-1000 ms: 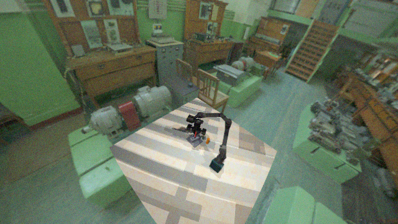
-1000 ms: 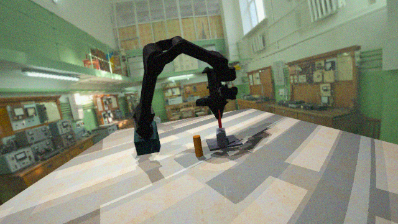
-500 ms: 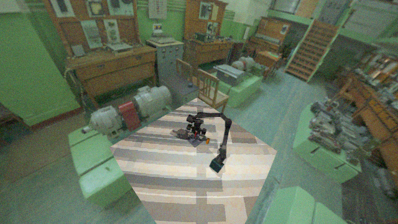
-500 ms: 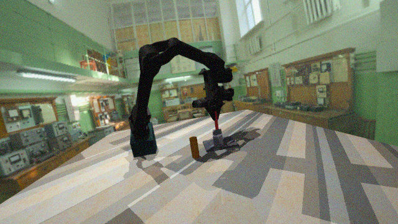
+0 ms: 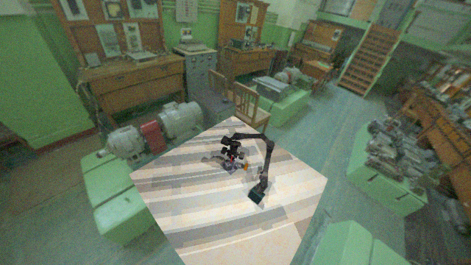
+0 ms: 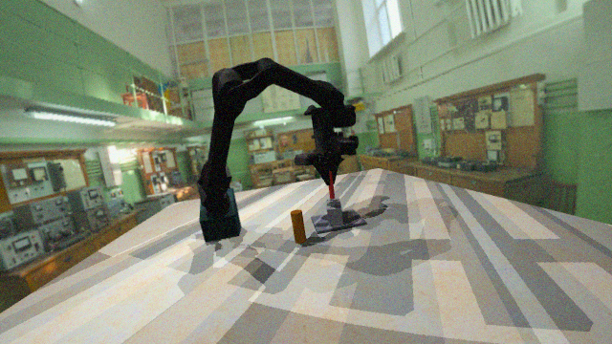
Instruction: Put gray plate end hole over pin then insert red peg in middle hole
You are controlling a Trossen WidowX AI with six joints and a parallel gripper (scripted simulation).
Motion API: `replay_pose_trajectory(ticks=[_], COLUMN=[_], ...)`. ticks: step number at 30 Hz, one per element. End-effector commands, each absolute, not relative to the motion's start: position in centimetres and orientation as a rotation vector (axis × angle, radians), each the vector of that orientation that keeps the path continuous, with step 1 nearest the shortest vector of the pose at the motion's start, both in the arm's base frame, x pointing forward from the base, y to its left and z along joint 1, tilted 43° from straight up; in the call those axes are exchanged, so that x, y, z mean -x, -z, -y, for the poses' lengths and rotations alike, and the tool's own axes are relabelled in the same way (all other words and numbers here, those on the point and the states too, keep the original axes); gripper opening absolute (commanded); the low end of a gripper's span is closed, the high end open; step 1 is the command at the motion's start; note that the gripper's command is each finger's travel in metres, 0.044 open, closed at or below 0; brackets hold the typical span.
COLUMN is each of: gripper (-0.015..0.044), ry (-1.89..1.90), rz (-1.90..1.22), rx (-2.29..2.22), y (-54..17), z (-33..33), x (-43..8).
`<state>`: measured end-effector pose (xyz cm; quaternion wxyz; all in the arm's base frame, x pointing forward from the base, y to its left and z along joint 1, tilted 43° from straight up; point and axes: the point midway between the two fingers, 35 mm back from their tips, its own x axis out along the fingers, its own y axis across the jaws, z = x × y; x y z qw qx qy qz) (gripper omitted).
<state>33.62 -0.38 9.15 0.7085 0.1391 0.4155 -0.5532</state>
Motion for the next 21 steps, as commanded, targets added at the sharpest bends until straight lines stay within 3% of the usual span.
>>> replay_pose_trajectory(ticks=[1, 21], gripper=[0.0000, 0.0000], ry=[1.231, 1.230], rz=[-0.917, -0.919], rx=[-0.307, -0.308], y=[-9.18, -8.38], z=[0.44, 1.21], x=[-33.62, -33.67])
